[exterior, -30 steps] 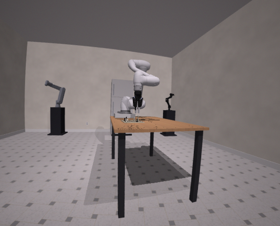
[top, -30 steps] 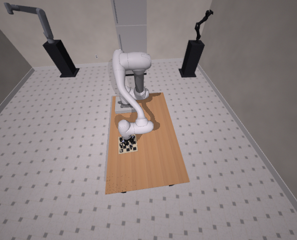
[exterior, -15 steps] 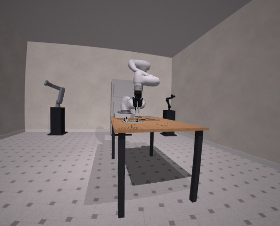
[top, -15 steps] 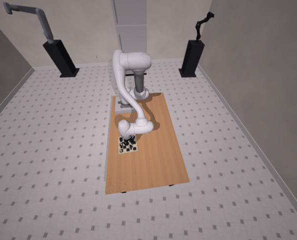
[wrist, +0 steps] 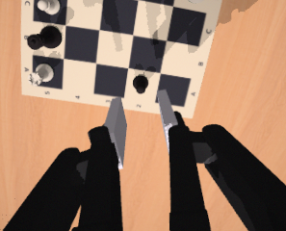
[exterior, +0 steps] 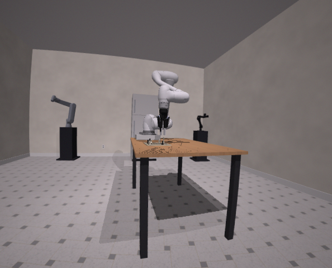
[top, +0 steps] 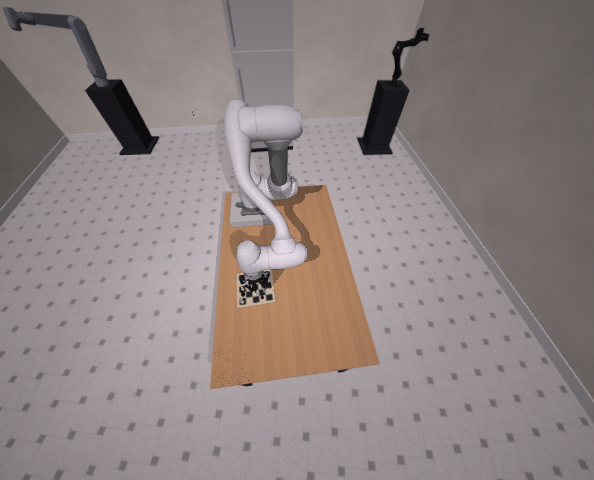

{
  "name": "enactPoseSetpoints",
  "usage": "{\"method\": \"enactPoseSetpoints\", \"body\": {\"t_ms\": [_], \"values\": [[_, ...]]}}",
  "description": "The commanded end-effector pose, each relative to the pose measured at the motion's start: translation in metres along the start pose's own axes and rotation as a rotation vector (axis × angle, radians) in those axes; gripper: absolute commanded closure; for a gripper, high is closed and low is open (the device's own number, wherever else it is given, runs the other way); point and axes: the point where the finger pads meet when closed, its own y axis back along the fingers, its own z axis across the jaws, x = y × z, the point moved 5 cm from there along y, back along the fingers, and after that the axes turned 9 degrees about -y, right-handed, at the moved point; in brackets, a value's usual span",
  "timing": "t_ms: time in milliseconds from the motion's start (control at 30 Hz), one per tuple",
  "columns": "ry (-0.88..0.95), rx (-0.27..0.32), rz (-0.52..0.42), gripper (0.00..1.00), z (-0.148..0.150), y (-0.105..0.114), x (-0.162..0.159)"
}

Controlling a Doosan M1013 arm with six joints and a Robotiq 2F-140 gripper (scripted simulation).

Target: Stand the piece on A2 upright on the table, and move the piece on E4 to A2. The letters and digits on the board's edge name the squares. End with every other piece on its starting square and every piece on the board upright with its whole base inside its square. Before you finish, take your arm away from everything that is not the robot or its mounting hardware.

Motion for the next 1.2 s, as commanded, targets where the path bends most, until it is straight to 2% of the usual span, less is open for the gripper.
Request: {"method": "enactPoseSetpoints", "body": {"t_ms": [0,467,1167], "values": [[0.0,0.0,0.0,0.8,0.0,-0.002,0.0],[0.0,0.0,0.0,0.8,0.0,-0.024,0.0],[0.0,0.0,0.0,0.8,0.0,-0.043,-0.001]]}}
